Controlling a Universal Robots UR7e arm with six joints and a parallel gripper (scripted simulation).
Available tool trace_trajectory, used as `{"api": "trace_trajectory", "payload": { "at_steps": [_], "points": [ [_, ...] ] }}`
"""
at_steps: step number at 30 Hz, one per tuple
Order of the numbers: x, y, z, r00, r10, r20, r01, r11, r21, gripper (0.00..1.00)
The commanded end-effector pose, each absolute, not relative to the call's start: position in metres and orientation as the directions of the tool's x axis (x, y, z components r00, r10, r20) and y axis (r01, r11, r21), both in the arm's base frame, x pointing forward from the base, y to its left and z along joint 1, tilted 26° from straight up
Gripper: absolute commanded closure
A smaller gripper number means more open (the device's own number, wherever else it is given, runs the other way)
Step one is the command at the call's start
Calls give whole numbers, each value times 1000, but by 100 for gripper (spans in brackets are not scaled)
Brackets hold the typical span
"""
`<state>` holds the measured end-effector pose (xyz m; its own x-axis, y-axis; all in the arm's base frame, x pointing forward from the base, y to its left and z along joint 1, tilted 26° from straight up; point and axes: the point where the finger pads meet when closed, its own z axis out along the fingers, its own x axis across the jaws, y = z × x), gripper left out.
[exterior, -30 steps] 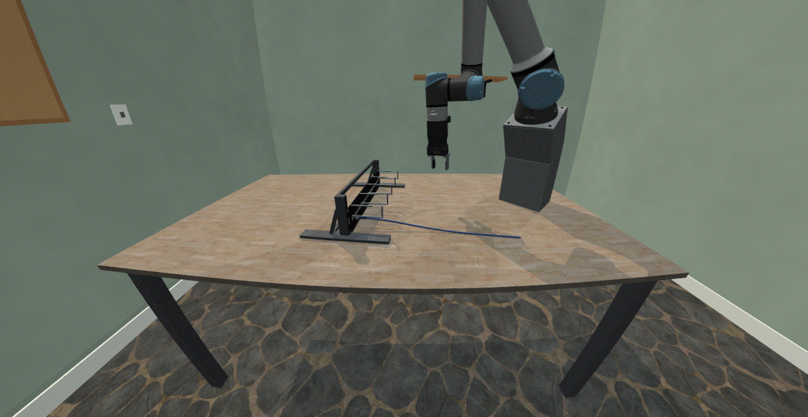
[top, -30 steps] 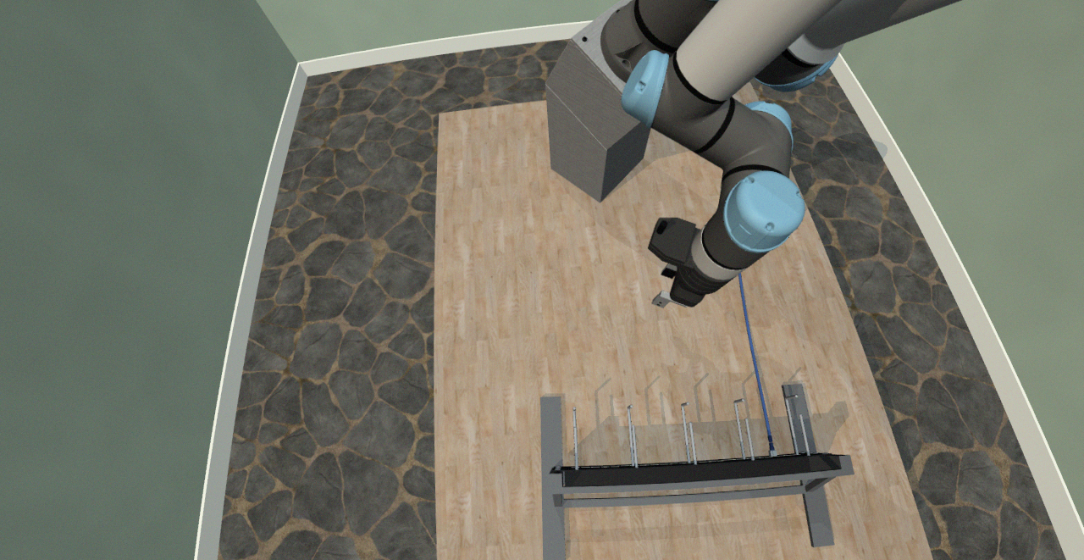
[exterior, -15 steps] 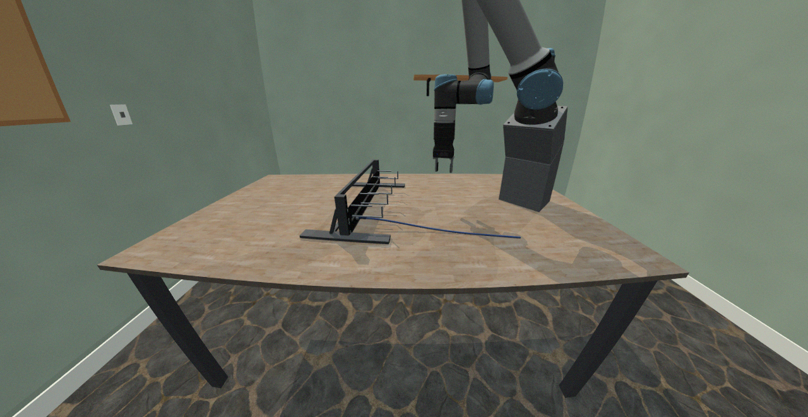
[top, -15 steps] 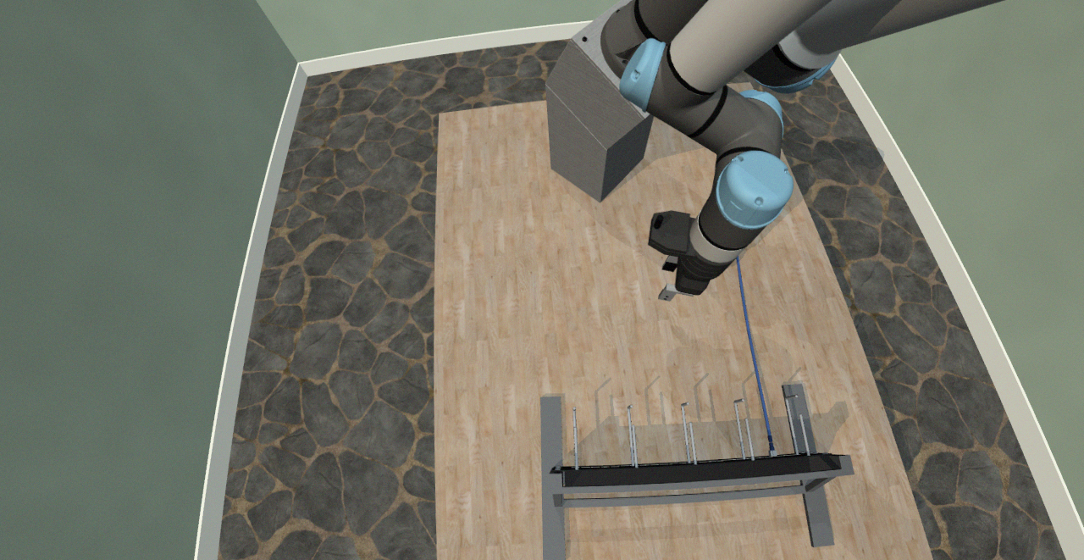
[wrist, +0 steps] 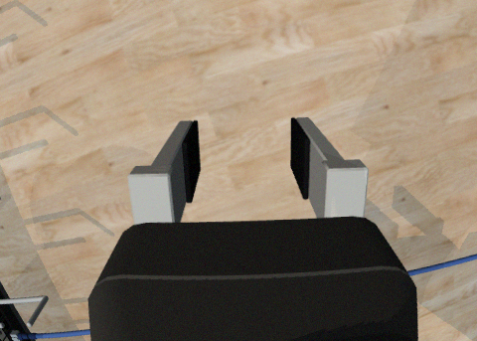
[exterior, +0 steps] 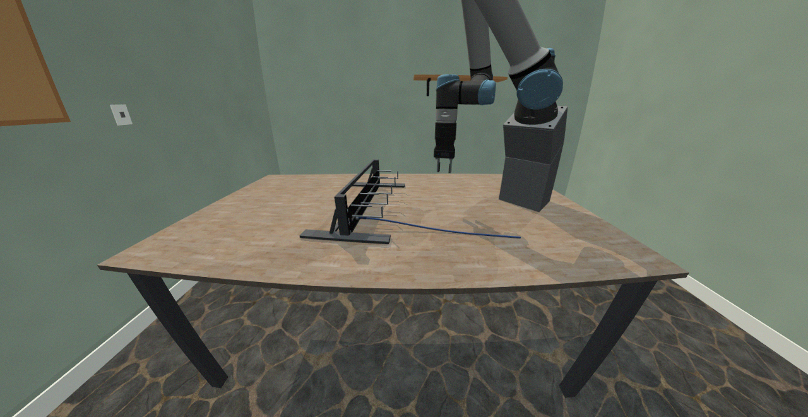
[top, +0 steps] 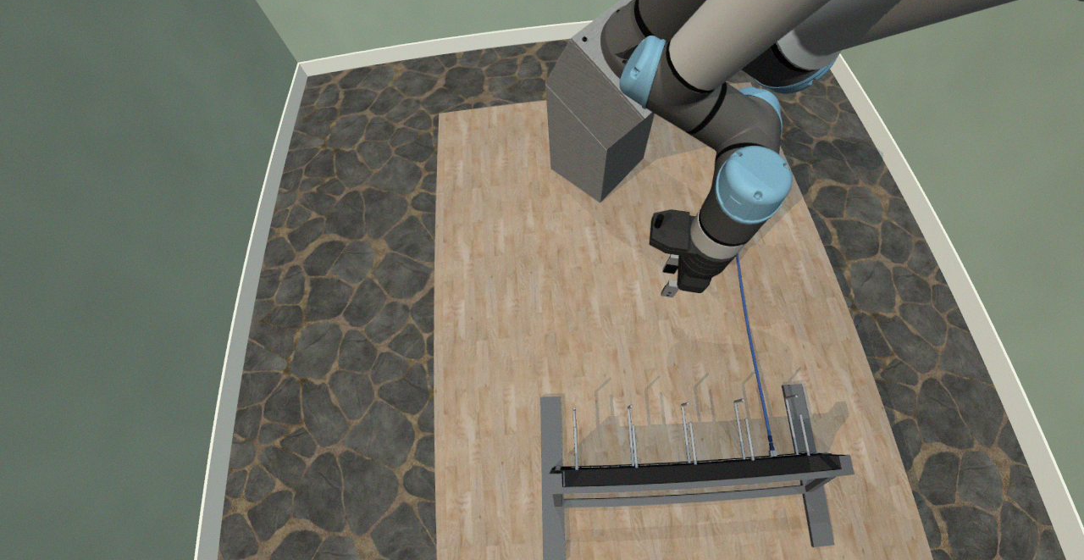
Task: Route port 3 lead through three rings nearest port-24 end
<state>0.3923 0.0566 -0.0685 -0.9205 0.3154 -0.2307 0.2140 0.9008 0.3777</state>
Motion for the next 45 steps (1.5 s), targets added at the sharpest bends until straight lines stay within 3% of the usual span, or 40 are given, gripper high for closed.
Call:
{"api": "trace_trajectory", "payload": {
  "at_steps": [1, 45],
  "points": [
    [392, 56, -69, -920, 315, -232, 213, 901, 378, 100],
    [390, 63, -67, -911, 353, -215, 253, 887, 385, 100]
  ]
}}
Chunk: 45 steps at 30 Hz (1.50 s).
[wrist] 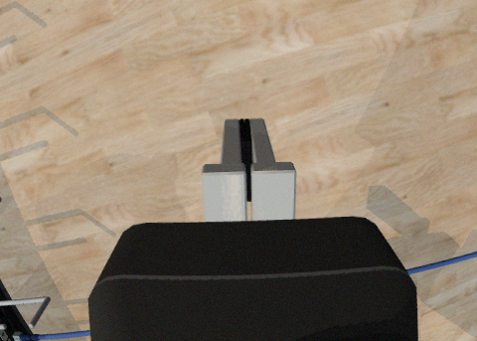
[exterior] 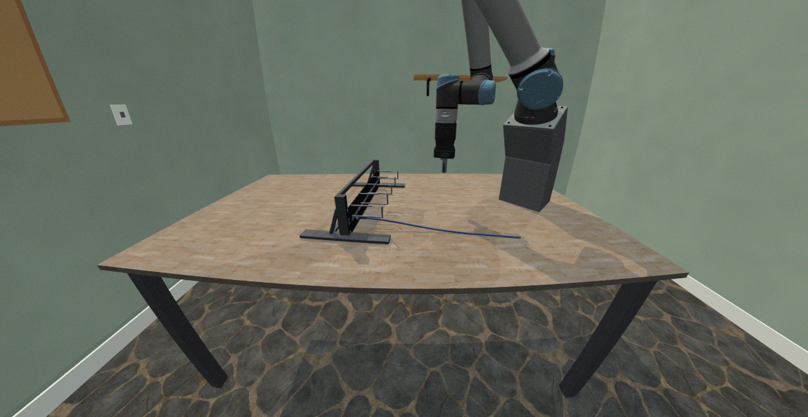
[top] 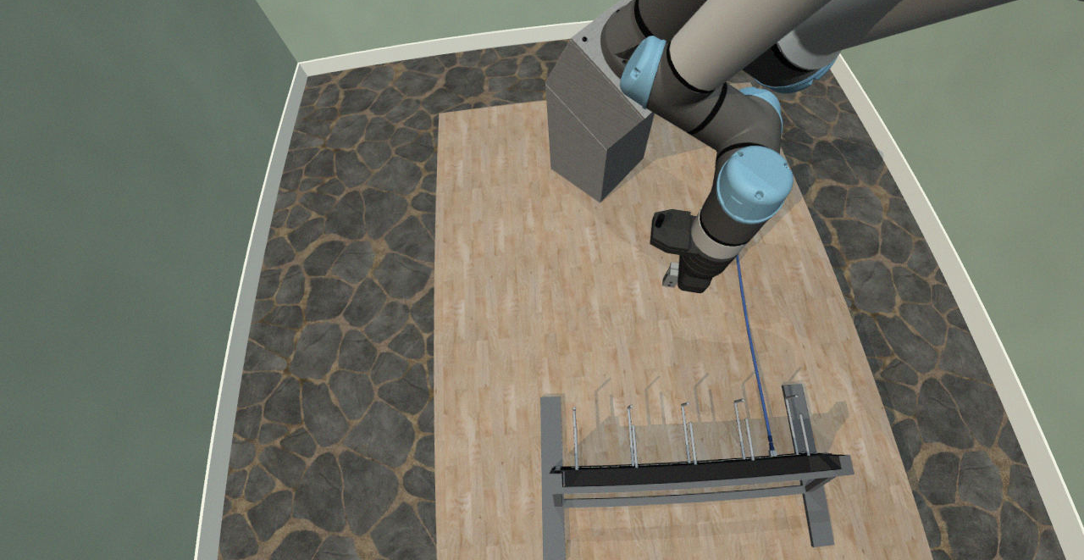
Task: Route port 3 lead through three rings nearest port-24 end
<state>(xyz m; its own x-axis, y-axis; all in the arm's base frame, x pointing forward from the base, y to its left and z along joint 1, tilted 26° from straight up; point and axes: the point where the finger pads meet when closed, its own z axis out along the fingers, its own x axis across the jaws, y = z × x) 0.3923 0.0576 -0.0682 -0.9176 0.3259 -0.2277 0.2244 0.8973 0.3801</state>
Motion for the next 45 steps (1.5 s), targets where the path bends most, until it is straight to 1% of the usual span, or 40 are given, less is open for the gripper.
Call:
{"api": "trace_trajectory", "payload": {
  "at_steps": [1, 7, 20, 22, 31, 37, 39, 45],
  "points": [
    [390, 64, -67, -908, 361, -211, 262, 884, 387, 100],
    [388, 71, -66, -895, 403, -191, 305, 867, 395, 100],
    [376, 108, -61, -786, 614, -79, 532, 735, 421, 100],
    [376, 108, -61, -786, 614, -79, 532, 735, 421, 100],
    [366, 138, -57, -657, 754, 10, 685, 592, 425, 100],
    [359, 156, -53, -567, 821, 61, 761, 495, 420, 100],
    [359, 156, -53, -567, 821, 61, 761, 495, 420, 100],
    [350, 178, -49, -444, 887, 124, 838, 363, 407, 100]
  ]
}}
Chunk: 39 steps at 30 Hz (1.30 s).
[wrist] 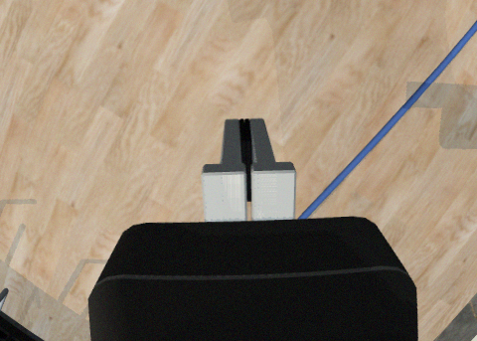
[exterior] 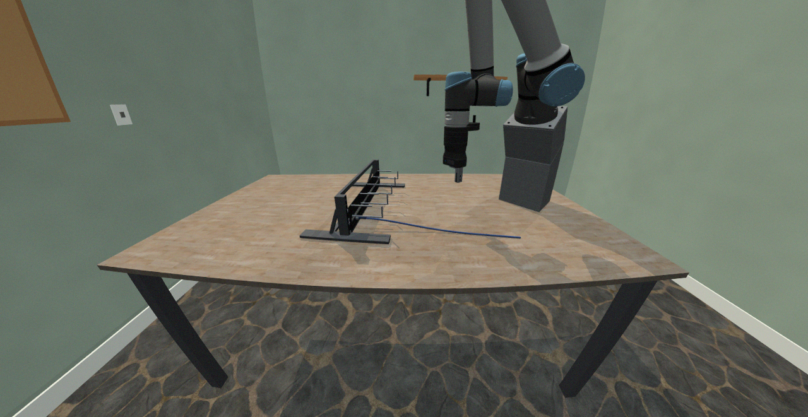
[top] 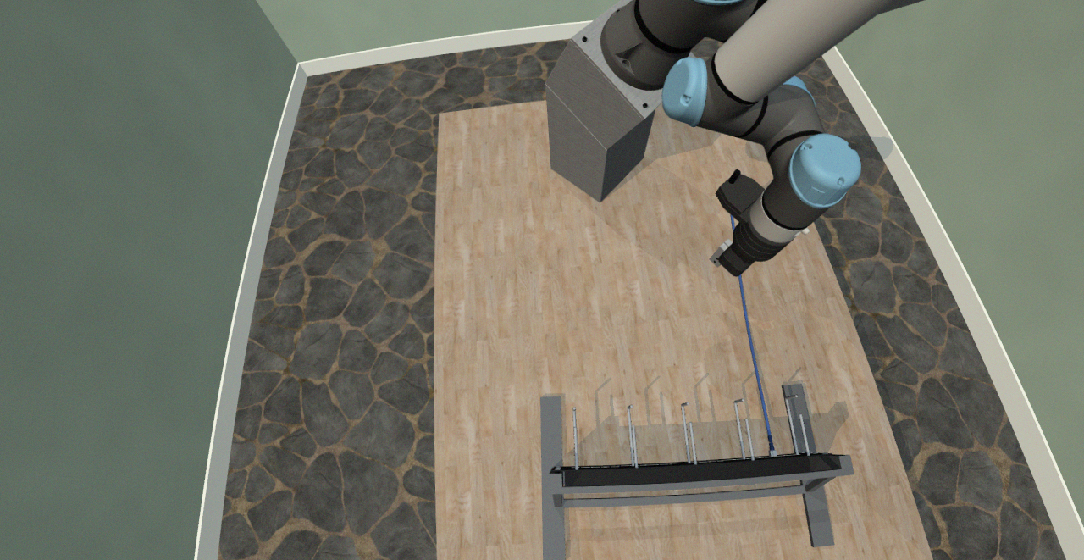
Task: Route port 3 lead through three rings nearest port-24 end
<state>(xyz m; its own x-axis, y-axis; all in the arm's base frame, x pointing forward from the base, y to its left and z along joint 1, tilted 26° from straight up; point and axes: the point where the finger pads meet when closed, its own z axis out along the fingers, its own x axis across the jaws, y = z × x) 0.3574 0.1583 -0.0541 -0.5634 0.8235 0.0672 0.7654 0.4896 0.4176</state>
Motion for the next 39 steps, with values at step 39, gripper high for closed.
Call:
{"api": "trace_trajectory", "payload": {
  "at_steps": [39],
  "points": [
    [311, 264, -28, 100, 932, 349, 938, -205, 279, 100]
  ]
}}
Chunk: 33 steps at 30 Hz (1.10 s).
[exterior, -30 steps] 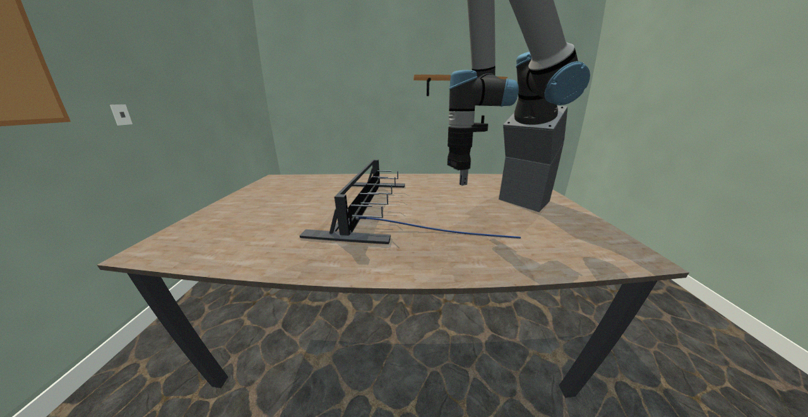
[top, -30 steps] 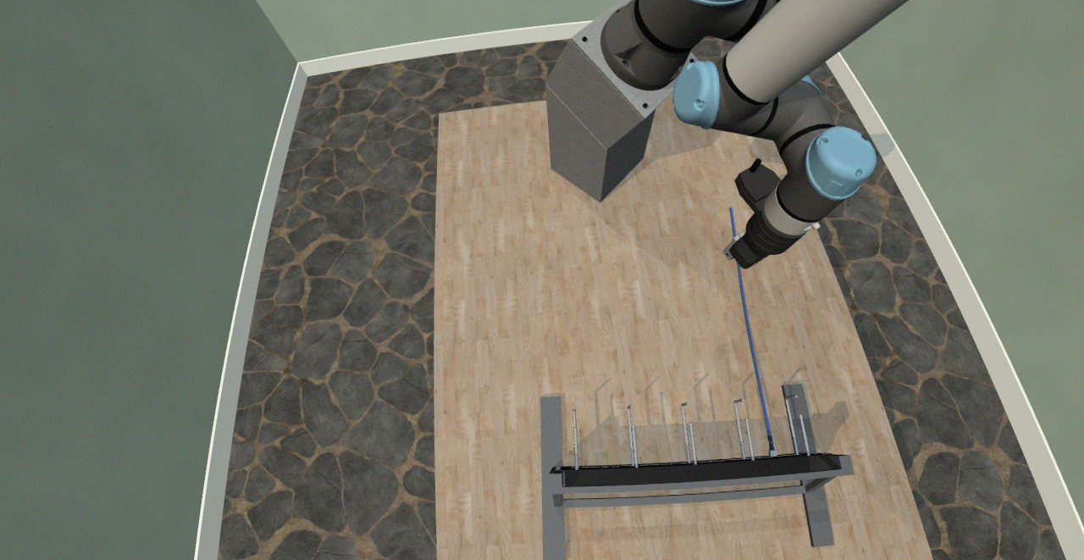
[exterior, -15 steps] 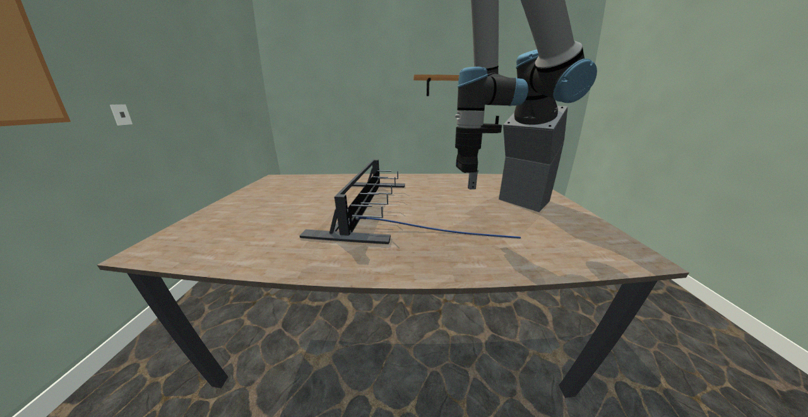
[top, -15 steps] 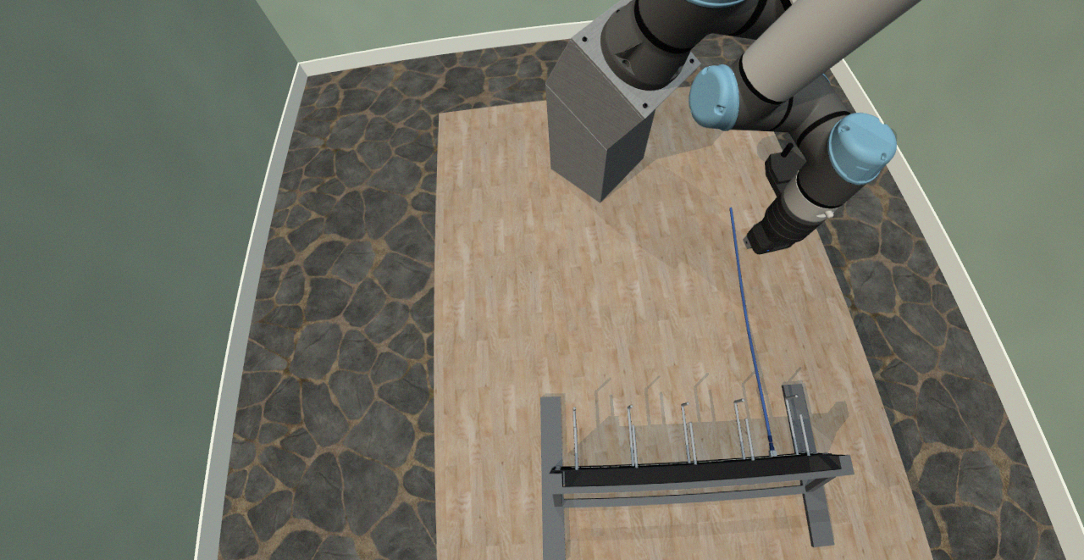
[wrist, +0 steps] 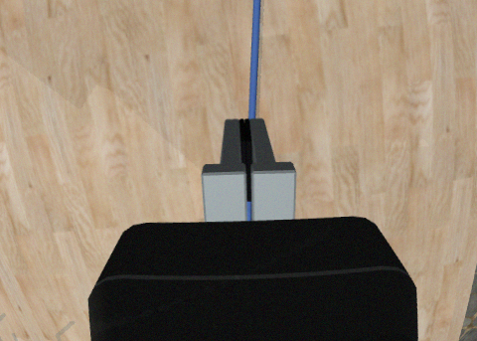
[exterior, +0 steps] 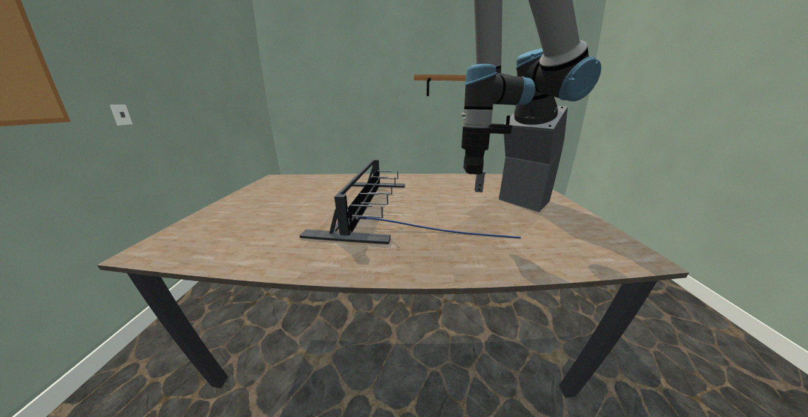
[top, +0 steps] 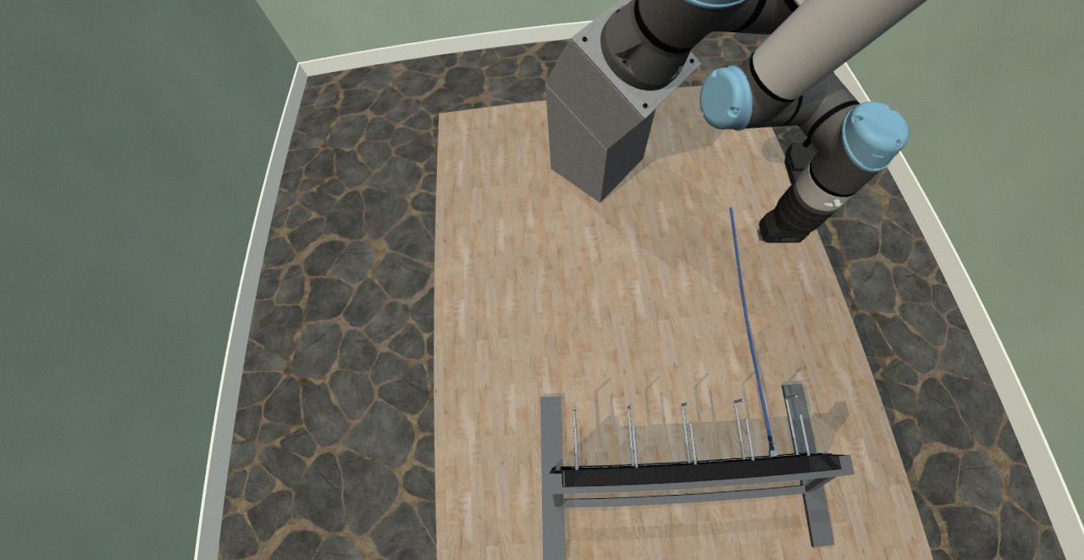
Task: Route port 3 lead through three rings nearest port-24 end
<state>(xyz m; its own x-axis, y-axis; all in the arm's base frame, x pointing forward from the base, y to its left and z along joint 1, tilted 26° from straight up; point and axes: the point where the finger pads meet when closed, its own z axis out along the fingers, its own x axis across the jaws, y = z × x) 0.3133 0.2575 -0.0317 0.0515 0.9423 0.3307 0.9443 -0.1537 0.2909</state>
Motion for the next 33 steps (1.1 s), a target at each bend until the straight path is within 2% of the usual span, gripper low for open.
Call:
{"api": "trace_trajectory", "payload": {
  "at_steps": [1, 11, 12, 33],
  "points": [
    [311, 265, -28, 103, 931, 350, 938, -208, 278, 100],
    [310, 266, -28, 110, 929, 352, 937, -215, 274, 100],
    [311, 266, -28, 111, 929, 352, 937, -215, 274, 33],
    [311, 265, -28, 111, 929, 352, 937, -215, 274, 33]
  ]
}}
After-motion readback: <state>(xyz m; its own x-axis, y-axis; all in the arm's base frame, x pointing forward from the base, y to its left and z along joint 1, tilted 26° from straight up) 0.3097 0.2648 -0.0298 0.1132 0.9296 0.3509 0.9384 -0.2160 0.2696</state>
